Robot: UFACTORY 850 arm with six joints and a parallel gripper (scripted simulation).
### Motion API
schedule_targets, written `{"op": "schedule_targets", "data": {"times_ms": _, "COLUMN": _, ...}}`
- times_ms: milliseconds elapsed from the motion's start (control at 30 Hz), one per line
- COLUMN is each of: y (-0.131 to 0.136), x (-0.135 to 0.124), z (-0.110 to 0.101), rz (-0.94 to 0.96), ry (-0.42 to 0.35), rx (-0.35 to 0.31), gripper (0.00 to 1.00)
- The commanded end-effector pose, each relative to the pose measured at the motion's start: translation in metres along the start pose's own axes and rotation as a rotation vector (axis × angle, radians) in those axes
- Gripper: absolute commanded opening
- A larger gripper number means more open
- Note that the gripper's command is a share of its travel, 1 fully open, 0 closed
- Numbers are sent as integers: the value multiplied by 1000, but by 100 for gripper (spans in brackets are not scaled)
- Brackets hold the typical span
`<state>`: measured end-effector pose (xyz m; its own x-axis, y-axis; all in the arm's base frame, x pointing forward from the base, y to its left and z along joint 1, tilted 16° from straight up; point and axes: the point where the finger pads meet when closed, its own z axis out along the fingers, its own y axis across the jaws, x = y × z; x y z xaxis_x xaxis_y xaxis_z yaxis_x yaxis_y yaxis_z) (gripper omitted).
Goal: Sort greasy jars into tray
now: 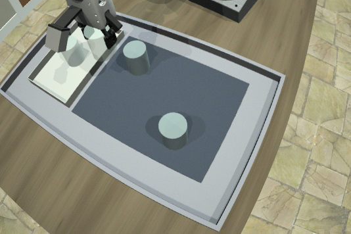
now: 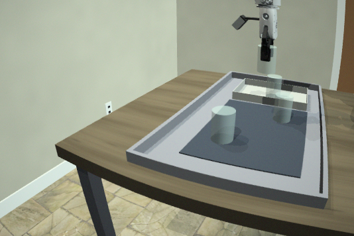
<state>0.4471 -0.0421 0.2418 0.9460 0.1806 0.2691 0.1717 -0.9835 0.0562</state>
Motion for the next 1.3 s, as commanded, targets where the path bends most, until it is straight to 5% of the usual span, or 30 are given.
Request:
{"op": "schedule_targets", "data": {"times_ms": 0, "y": 16, "x": 8, "z": 0, "rz": -3, "ry": 4, "rx": 21, "gripper": 0}}
{"op": "schedule_targets", "data": {"times_ms": 1267, "y": 119, "x": 54, "z": 2, "rz": -3, "ry": 4, "rx": 21, "gripper": 0}}
